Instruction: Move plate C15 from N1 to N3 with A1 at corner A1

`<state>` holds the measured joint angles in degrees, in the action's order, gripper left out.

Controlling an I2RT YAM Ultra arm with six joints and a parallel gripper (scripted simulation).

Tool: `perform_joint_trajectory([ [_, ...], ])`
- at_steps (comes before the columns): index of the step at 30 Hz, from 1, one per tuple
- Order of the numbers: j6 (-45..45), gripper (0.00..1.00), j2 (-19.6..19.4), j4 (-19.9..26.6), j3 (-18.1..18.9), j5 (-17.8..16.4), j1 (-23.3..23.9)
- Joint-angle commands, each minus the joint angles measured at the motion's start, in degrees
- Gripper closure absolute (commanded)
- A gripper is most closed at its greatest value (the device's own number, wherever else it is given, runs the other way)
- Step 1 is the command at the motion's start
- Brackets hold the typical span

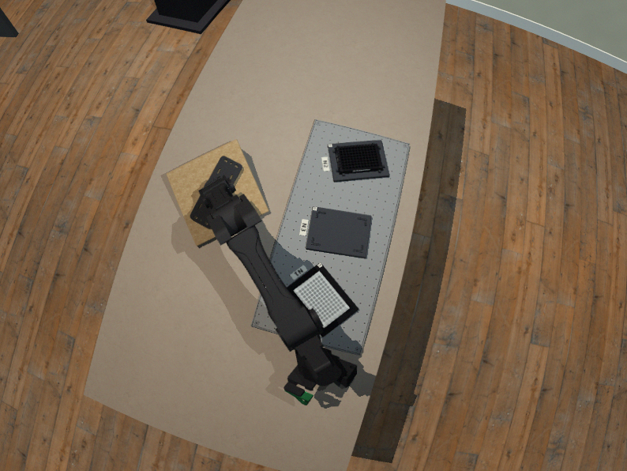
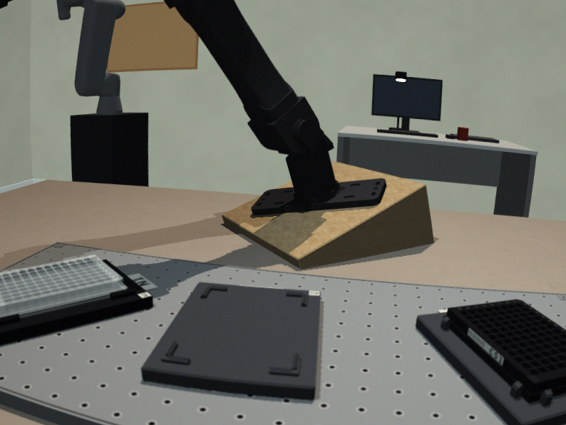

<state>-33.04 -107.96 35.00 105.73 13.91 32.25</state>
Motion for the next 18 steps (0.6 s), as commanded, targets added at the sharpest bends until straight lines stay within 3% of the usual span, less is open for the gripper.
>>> perform_joint_trajectory([
  [1,3.2,0.00,2.9,3.8,3.0,-1.8,-0.9],
  [3,4.6,0.00,3.4,4.6,2.2,-1.8,-1.7],
  [5,5.2,0.00,4.0,3.8,-1.9,-0.5,-2.6],
  [7,5.3,0.00,4.1,3.1,-2.0,-0.6,-2.7],
  [8,5.3,0.00,4.5,2.1,0.0,-0.7,-2.7],
  [18,5.3,0.00,4.5,2.2,0.0,-0.6,-2.5],
])
